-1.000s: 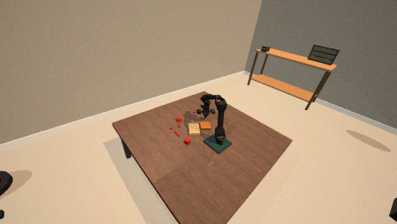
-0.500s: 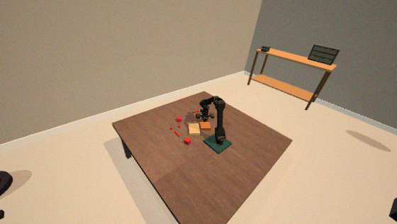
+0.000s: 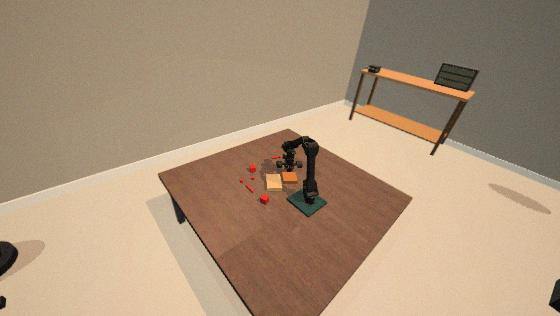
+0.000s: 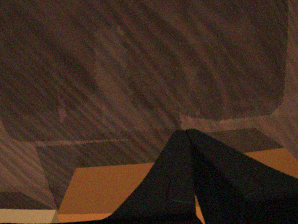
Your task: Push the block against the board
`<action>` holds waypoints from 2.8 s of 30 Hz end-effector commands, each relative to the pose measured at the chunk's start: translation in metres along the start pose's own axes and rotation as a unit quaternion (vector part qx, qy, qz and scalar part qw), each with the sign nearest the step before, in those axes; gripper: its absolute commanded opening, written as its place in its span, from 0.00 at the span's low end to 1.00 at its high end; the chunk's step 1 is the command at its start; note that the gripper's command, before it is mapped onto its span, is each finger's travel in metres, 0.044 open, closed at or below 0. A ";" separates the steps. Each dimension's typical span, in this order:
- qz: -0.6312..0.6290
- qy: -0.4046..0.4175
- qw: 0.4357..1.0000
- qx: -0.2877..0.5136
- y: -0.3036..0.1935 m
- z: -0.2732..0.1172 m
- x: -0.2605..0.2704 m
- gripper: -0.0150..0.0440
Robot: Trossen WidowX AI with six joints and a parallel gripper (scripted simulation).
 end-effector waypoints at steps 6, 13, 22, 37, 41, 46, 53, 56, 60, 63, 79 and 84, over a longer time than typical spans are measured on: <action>0.003 0.002 1.000 0.002 -0.011 0.000 0.002 0.25; 0.003 0.002 1.000 0.002 -0.020 0.001 0.003 0.25; 0.003 0.002 1.000 0.002 -0.030 0.001 0.005 0.25; 0.003 0.002 1.000 0.002 -0.022 0.001 0.004 0.25; 0.003 0.002 1.000 0.002 -0.015 0.000 0.003 0.25; 0.003 0.002 1.000 0.001 -0.007 0.000 0.002 0.25; 0.003 0.002 1.000 0.001 0.004 0.000 0.000 0.25; 0.003 0.002 1.000 0.001 0.009 0.001 0.000 0.25; 0.003 0.002 1.000 0.001 0.016 0.001 -0.002 0.25; 0.004 0.000 1.000 0.000 0.014 -0.011 -0.001 0.25; 0.002 0.007 1.000 0.000 0.007 -0.056 0.108 0.25; 0.002 0.007 1.000 0.001 0.004 -0.056 0.120 0.25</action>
Point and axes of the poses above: the point midway between the two fingers, 35 mm back from their tips, its own z axis out along the fingers, its own x axis across the jaws, y = z × x, the point moved 2 cm from there along -z, back along the fingers, and after that the axes turned 8 degrees about -z, right-handed, at the moved point
